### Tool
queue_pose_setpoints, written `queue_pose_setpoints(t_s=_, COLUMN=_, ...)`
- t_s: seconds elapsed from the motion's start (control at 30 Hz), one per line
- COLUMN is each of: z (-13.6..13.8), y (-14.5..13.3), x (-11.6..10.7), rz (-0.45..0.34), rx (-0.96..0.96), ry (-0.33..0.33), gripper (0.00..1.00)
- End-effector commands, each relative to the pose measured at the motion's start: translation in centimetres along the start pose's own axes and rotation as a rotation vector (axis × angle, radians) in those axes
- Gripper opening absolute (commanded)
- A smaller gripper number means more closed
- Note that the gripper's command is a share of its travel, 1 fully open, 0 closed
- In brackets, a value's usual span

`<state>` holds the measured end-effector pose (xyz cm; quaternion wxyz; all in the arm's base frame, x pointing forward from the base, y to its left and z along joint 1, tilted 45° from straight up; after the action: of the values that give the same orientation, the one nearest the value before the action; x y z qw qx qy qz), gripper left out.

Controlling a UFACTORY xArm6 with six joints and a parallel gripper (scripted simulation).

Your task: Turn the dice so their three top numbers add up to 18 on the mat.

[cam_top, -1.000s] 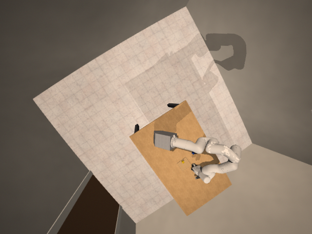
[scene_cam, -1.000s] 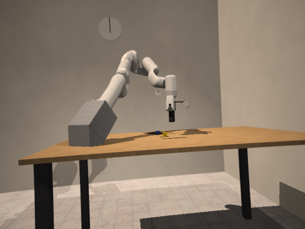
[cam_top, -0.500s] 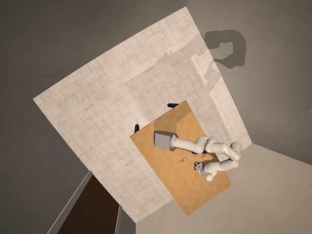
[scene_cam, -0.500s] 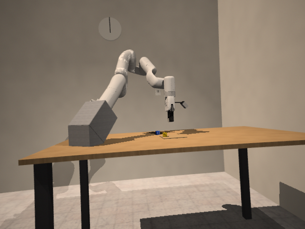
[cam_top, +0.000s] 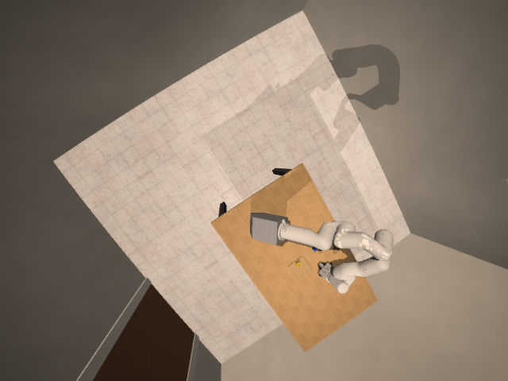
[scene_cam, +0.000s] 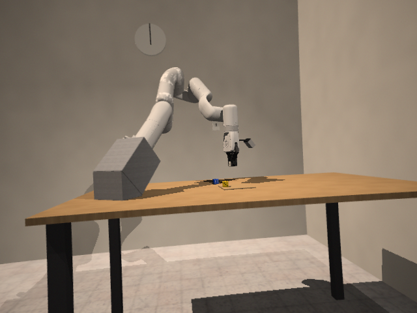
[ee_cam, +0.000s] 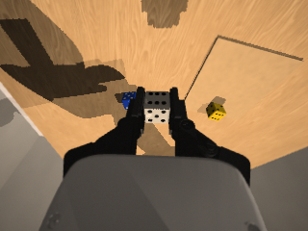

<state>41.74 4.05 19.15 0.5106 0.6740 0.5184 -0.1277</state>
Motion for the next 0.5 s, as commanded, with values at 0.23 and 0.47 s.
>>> queue_pose_setpoints(t_s=0.23, z=-0.10, y=-0.01, x=-0.06, rz=0.101, rx=-0.004, ry=-0.005, gripper=0.21)
queue_pose_setpoints(t_s=0.47, z=-0.14, y=-0.48, x=-0.05, rz=0.323, rx=-0.003, ry=-0.019, gripper=0.21)
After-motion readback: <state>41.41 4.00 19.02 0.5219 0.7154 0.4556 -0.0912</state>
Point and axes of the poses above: the point where the finger pads meet when closed, its own x axis out along the fingers, its own z axis across the jaws, y = z × x, the point moved 1 cm from there along -x, back along the fingers, and after that the axes turned 4 degrees about -x, right-handed, at the moved point
